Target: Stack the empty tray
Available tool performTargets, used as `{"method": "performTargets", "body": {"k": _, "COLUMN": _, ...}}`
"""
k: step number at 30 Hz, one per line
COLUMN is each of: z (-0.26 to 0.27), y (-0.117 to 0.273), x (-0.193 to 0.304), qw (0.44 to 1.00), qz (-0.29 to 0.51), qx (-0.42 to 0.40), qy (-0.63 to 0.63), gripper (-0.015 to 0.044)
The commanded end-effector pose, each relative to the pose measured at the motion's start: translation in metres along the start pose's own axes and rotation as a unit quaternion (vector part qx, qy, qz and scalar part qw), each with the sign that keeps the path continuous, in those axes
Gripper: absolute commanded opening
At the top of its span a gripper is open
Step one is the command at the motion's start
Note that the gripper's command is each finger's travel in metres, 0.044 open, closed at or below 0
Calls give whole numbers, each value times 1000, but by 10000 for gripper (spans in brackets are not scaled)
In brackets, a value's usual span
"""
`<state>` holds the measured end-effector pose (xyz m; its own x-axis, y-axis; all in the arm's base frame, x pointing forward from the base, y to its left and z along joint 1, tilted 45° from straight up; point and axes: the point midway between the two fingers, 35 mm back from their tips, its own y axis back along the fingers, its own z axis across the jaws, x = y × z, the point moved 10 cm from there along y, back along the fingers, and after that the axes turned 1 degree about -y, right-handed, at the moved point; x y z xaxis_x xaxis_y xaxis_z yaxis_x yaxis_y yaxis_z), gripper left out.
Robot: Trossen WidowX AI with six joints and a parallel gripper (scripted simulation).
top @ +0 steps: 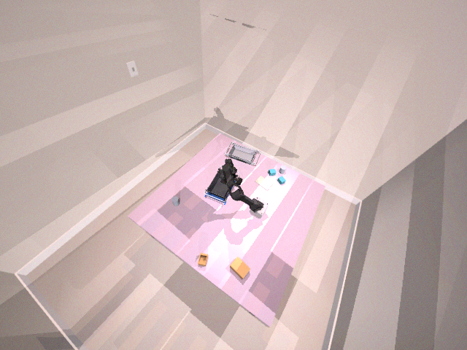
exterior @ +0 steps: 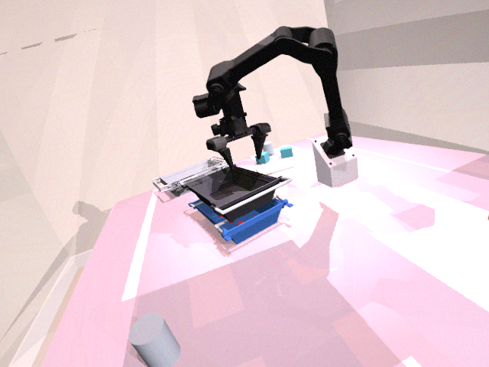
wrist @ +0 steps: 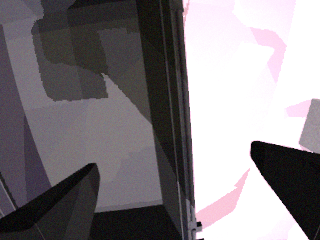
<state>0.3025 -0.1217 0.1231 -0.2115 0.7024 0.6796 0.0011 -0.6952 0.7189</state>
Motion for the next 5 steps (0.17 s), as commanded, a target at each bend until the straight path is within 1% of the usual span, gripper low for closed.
{"method": "performTargets", "body": {"k": 1, "z": -1, "y": 21, "x": 1, "qw": 1000, "qz": -2, "qx": 2, "qy": 3, "gripper": 440}}
{"method": "performTargets", "body": {"k": 5, "z": -4, "y": 37, "x": 3, "qw": 1000, "qz": -1, "qx": 3, "qy": 2, "gripper": 440}}
